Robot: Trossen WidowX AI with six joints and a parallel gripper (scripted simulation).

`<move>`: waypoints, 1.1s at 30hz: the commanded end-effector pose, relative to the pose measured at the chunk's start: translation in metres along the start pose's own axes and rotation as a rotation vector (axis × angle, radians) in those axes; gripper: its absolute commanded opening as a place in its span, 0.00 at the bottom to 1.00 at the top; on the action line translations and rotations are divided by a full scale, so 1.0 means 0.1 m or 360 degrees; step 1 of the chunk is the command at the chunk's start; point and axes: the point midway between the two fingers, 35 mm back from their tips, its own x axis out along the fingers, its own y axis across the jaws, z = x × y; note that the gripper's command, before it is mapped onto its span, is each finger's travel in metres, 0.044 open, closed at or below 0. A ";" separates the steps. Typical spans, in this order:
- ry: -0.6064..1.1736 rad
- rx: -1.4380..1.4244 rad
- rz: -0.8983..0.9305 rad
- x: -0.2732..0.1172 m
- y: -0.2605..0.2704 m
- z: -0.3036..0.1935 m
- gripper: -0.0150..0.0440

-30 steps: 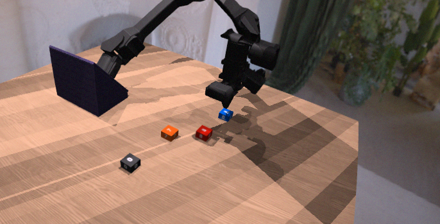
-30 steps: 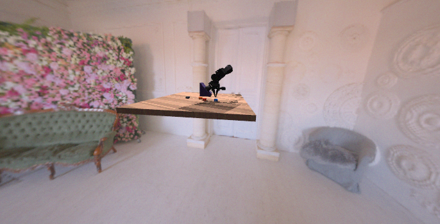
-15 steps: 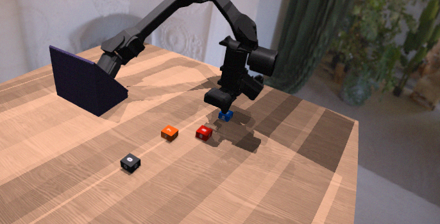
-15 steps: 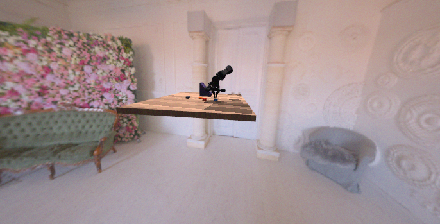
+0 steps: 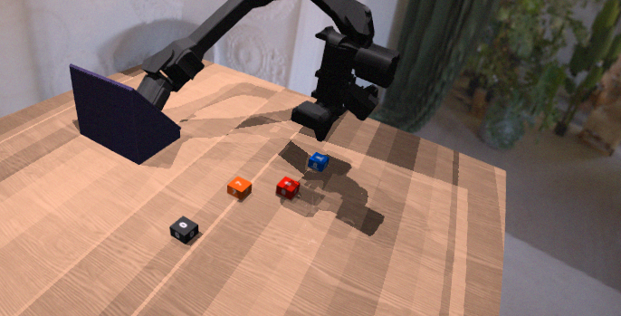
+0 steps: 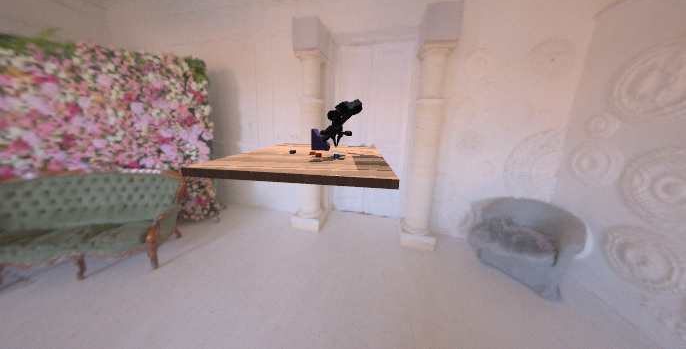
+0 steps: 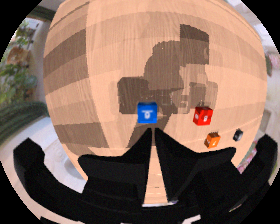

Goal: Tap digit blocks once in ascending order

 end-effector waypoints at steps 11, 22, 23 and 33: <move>-0.0028 -0.0001 -0.0023 -0.62 -0.35 -0.06 0.29; -0.0020 -0.0002 -0.0015 -0.60 -1.62 -0.69 0.29; -0.0020 -0.0002 -0.0015 -0.60 -1.62 -0.69 0.29; -0.0021 -0.0004 -0.0010 0.21 -1.62 -0.68 0.29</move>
